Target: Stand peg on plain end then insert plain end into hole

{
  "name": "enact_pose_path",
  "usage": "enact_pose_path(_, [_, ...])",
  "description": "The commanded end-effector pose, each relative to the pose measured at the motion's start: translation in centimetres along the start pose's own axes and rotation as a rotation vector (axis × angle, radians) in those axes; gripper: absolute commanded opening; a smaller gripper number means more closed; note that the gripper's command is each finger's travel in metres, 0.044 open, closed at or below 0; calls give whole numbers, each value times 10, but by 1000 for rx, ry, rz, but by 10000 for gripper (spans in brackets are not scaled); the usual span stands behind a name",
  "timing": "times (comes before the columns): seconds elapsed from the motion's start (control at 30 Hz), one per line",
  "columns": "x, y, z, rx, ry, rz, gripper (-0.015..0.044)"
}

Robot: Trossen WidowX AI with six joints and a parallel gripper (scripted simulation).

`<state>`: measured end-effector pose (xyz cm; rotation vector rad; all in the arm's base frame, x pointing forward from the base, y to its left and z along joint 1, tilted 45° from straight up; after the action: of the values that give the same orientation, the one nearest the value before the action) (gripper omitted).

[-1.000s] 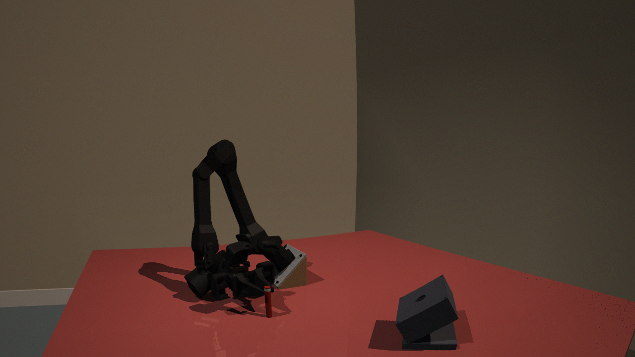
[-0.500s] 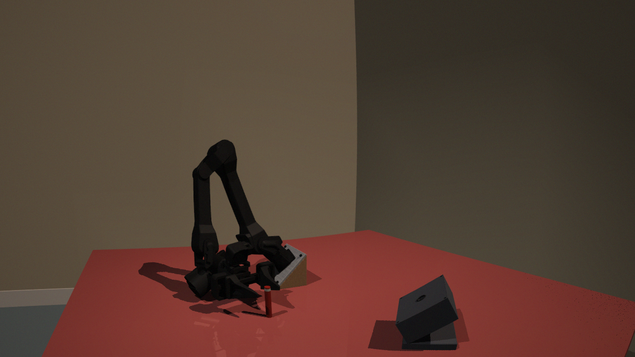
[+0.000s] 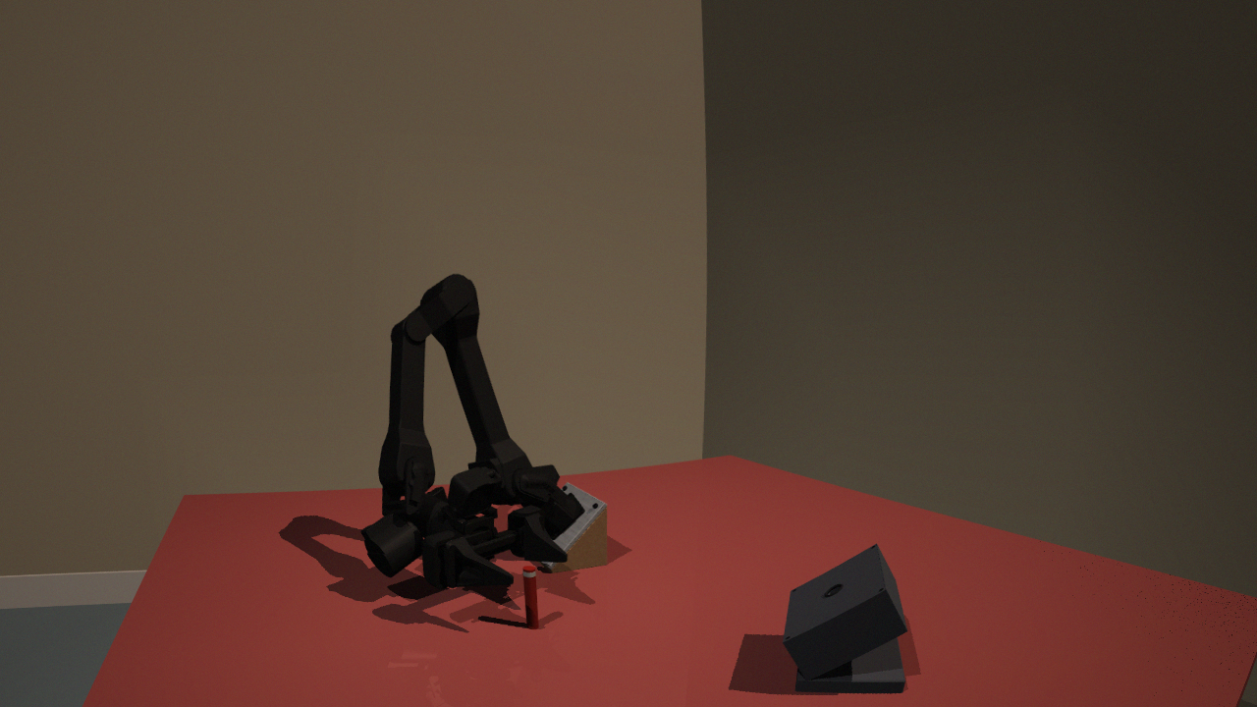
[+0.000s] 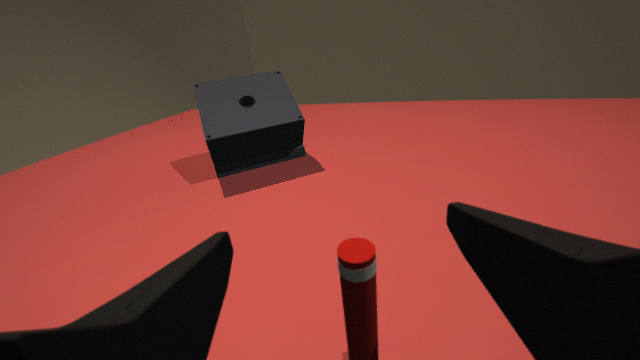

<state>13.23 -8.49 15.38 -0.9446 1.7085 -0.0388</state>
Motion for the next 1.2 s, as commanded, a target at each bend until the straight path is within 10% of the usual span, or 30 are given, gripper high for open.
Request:
enact_pose_path(0.0, [-33, -2, 5, -37, 38, -33, 440])
enact_pose_path(0.4, [-137, 35, -22, 62, -42, -2, 440])
enact_pose_path(1.17, [-134, 23, 3, -35, 362, 355, 440])
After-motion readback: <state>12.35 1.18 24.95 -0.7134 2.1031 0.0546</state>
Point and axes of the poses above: the point midway between the two fingers, 35 mm back from their tips, its own z axis out along the fingers, its own y axis across the jaws, x = y × z, the point moved 9 cm from there along -z, back along the fingers, and after that the axes turned 13 degrees about z, right-handed, at the moved point
